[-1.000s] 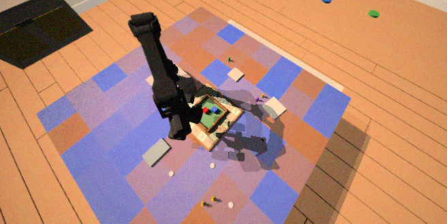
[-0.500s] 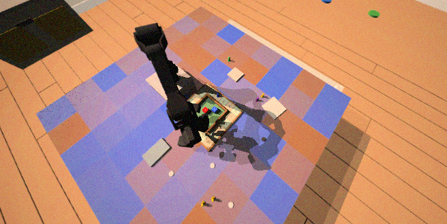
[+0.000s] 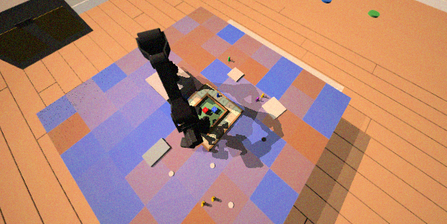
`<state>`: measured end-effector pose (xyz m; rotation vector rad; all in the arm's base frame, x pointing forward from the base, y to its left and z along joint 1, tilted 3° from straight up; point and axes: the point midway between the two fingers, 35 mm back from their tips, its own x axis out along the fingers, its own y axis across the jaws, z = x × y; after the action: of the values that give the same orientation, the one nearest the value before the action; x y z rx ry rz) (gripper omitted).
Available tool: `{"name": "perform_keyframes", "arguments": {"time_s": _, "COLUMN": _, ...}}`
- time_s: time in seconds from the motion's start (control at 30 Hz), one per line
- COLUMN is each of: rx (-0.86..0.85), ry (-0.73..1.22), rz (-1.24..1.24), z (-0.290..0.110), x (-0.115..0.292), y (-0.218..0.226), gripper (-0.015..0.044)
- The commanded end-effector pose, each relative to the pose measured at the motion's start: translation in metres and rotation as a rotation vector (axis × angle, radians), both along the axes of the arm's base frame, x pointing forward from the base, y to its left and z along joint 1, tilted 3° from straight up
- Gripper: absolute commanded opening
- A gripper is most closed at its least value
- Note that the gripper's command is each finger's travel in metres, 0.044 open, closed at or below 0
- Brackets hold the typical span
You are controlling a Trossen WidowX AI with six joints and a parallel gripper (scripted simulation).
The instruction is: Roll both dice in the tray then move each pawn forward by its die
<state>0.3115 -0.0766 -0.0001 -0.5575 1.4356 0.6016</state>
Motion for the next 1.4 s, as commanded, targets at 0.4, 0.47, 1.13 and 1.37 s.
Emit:
{"name": "perform_keyframes", "arguments": {"time_s": 0.4, "rx": 0.008, "ry": 0.009, "rz": -0.003, "z": -0.021, "x": -0.001, "y": 0.002, "gripper": 0.0000}}
{"name": "perform_keyframes", "arguments": {"time_s": 0.47, "rx": -0.001, "ry": -0.005, "rz": 0.000, "z": -0.014, "x": 0.002, "y": 0.000, "gripper": 0.0053}}
{"name": "perform_keyframes", "arguments": {"time_s": 1.13, "rx": 0.007, "ry": 0.008, "rz": -0.003, "z": 0.031, "x": -0.003, "y": 0.000, "gripper": 0.0440}}
{"name": "perform_keyframes", "arguments": {"time_s": 1.37, "rx": 0.014, "ry": 0.017, "rz": -0.160, "z": 0.034, "x": -0.002, "y": 0.028, "gripper": 0.0335}}
